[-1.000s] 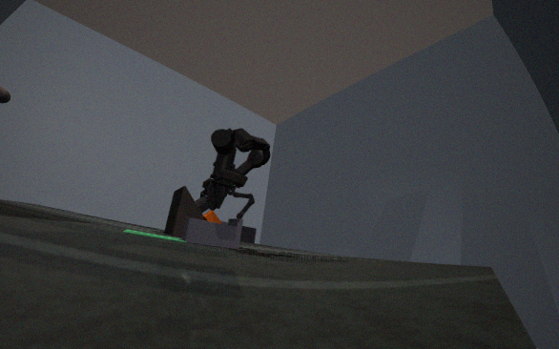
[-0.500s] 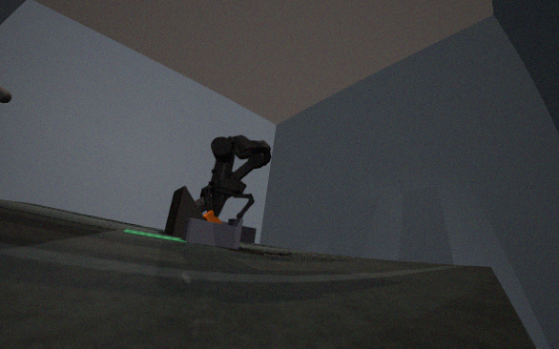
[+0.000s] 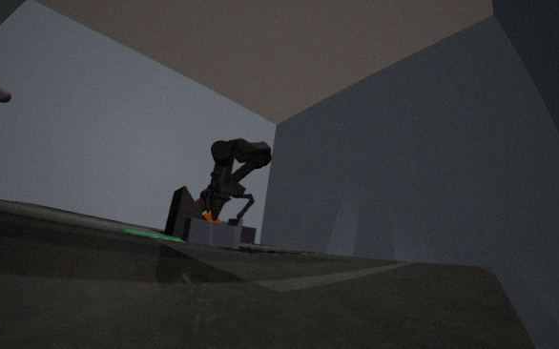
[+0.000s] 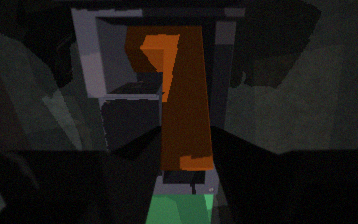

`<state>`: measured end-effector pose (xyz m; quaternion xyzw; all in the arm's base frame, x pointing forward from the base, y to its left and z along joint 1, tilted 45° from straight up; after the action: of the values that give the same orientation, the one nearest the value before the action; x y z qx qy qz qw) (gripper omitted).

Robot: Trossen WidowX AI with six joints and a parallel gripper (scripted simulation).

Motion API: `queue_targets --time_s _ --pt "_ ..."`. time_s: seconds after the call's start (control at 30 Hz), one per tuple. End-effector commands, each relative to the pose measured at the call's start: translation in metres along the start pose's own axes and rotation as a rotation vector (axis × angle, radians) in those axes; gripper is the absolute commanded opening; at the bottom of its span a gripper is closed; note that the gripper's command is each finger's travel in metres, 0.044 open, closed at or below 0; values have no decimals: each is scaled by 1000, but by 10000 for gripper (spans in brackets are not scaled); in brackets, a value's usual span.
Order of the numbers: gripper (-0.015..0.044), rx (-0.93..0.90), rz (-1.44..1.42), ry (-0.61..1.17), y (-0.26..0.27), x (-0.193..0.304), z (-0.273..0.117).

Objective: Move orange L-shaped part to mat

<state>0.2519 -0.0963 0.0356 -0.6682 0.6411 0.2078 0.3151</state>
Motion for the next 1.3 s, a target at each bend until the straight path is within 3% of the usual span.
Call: queue_targets --time_s 0.0,0.2,0.33,1.27 --pt "122 -1 -1 0 0 0 0" --pt "82 -1 -1 0 0 0 0" --pt "0 -1 -1 0 0 0 0" --pt "0 -1 3 -2 0 0 -36"
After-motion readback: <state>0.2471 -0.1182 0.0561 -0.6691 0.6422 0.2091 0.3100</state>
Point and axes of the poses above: the point midway between the two fingers, 35 mm back from their tips, its own z axis out along the fingers, its own y axis across the jaws, x = y × z, the point moved 7 cm from there along -z, back along the fingers, and after that the axes turned 15 degrees about -z, right-handed, at the moved point
